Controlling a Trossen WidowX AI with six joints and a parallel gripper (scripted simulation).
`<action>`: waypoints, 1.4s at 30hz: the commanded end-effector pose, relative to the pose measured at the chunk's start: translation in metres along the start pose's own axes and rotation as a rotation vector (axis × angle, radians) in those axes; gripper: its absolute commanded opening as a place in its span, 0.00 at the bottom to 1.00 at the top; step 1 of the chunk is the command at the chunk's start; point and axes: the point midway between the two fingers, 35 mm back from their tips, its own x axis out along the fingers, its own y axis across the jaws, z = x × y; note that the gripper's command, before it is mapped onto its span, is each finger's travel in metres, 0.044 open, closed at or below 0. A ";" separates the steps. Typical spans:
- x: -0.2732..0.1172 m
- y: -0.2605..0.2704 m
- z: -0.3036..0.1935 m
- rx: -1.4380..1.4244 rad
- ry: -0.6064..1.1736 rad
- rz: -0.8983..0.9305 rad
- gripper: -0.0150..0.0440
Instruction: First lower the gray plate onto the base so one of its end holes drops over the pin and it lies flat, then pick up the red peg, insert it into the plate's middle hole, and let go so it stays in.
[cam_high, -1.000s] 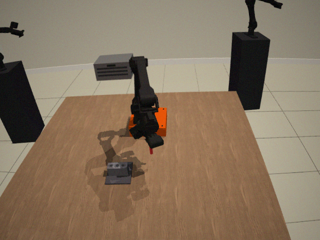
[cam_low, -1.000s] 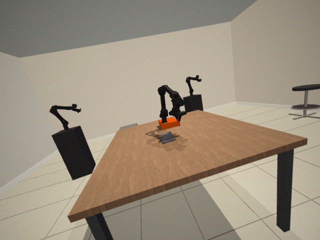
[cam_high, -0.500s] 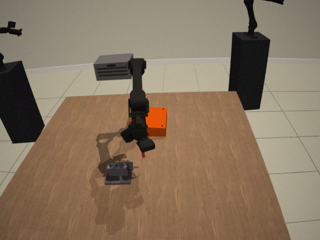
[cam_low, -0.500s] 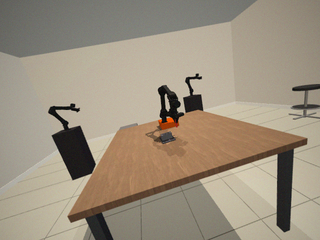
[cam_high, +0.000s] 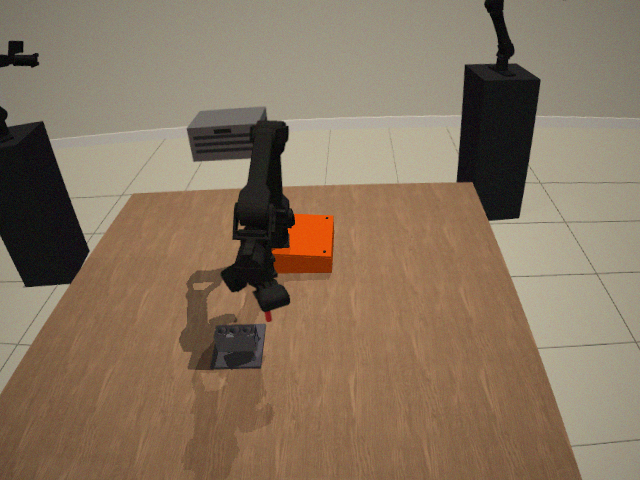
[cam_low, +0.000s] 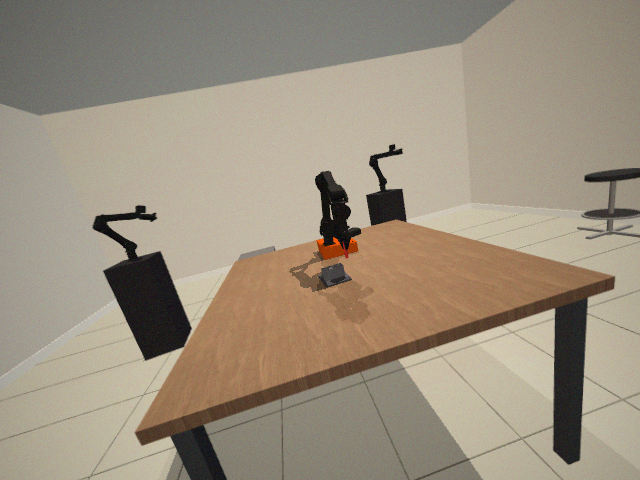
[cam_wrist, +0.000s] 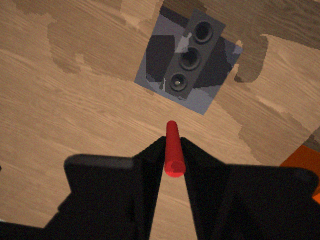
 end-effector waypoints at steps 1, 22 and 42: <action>0.000 -0.001 0.013 -0.004 0.000 -0.002 0.25; 0.000 -0.015 0.077 -0.001 0.001 0.001 0.25; 0.000 -0.017 0.081 -0.002 0.002 0.000 0.25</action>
